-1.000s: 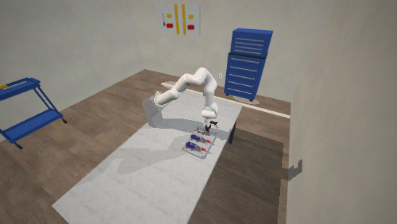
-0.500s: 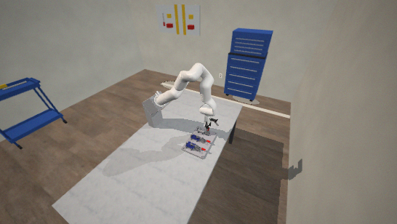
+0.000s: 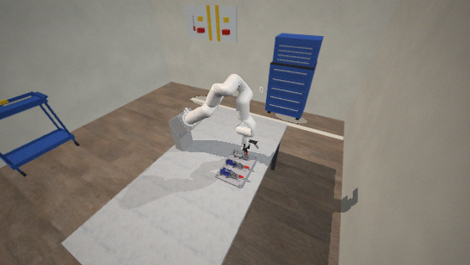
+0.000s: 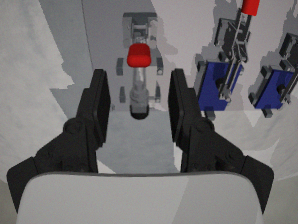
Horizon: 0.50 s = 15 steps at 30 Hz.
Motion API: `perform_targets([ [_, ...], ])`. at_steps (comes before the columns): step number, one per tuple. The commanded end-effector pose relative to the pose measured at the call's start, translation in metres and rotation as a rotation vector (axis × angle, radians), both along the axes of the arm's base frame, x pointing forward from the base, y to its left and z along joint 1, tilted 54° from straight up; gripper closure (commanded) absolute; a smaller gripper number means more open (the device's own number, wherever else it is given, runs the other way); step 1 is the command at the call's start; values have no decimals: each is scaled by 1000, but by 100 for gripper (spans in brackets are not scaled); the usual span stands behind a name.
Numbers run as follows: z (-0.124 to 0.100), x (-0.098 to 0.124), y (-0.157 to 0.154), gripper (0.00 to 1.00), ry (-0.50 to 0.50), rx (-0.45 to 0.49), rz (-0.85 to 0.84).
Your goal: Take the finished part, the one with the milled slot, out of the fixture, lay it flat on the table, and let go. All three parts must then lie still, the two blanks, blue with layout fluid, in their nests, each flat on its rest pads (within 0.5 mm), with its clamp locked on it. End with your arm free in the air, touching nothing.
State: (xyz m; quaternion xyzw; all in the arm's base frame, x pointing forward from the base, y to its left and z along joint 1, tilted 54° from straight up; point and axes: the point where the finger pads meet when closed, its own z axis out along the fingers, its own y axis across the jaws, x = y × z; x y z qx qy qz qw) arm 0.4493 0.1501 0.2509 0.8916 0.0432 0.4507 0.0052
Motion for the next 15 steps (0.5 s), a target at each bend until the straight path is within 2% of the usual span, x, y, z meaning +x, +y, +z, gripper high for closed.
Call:
perform_targets([
  [1, 1, 0, 0, 53, -2, 1, 1],
  [4, 1, 0, 0, 53, -2, 1, 1],
  [5, 1, 0, 0, 0, -2, 1, 1],
  [15, -1, 3, 0, 0, -2, 1, 1],
])
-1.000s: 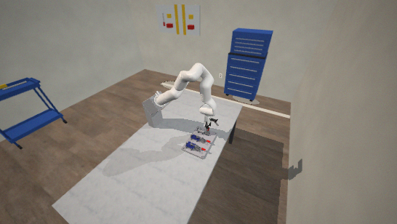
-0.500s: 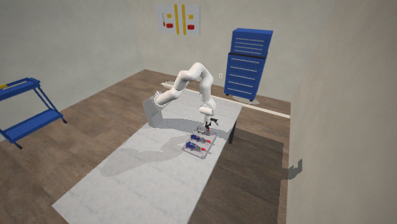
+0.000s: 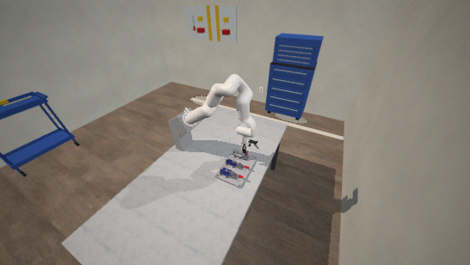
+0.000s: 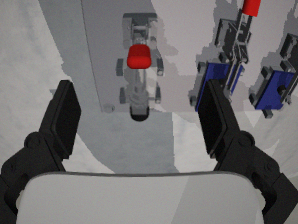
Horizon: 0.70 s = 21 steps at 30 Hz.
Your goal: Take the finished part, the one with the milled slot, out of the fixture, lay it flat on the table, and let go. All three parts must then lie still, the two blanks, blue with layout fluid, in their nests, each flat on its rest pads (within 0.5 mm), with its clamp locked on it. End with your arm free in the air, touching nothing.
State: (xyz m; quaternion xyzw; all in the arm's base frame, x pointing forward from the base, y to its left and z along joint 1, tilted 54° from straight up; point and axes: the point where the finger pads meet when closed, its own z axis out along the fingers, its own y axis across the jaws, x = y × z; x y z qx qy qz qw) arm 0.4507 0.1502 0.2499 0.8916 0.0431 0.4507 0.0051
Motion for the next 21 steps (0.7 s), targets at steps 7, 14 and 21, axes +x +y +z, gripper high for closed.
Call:
perform_targets([
  [7, -4, 6, 1, 0, -2, 1, 1],
  [14, -5, 8, 1, 0, -2, 1, 1],
  [21, -6, 8, 1, 0, -2, 1, 1],
])
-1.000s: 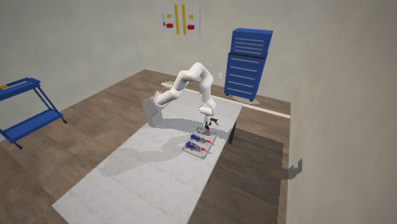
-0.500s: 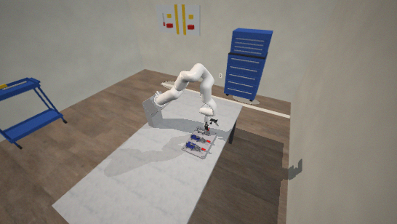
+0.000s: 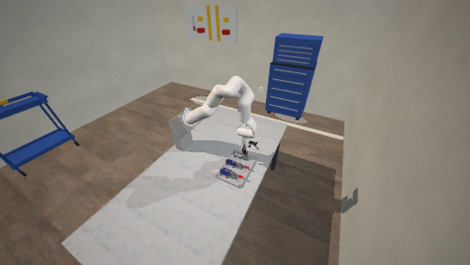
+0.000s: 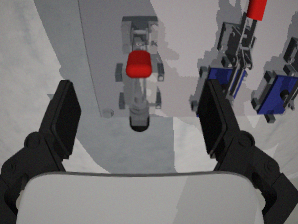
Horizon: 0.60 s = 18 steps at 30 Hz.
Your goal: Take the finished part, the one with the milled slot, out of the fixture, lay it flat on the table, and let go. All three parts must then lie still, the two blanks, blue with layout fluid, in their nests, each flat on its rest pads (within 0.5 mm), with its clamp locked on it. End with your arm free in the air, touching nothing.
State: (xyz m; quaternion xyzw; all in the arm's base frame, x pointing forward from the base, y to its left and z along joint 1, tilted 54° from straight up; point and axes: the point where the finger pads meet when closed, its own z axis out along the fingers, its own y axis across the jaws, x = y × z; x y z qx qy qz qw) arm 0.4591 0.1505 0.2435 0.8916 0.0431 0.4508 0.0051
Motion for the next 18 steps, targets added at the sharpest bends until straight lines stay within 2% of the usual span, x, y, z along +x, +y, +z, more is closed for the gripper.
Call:
perform_targets([
  [1, 0, 0, 0, 0, -2, 1, 1],
  [9, -4, -4, 0, 0, -2, 1, 1],
  [18, -22, -17, -2, 0, -2, 1, 1],
])
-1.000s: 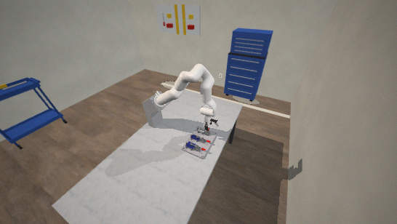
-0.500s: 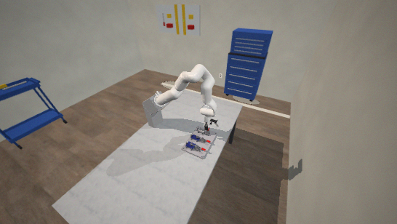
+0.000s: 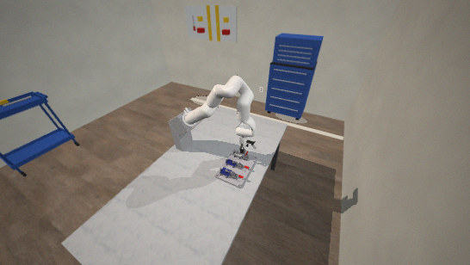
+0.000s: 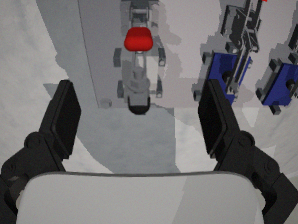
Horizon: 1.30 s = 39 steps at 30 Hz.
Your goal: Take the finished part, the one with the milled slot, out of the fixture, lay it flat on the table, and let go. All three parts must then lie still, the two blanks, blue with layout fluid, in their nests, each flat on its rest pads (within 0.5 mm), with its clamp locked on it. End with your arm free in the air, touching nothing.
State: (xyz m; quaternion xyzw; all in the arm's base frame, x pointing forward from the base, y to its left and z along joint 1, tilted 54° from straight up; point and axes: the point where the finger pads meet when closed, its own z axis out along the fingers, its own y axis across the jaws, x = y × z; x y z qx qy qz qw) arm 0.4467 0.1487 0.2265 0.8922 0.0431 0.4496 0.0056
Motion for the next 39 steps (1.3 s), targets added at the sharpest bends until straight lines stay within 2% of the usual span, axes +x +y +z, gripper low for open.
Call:
perform_targets([
  [1, -7, -6, 0, 0, -4, 2, 1],
  [19, -42, -31, -4, 0, -4, 2, 1],
  [39, -48, -29, -4, 0, -4, 2, 1],
])
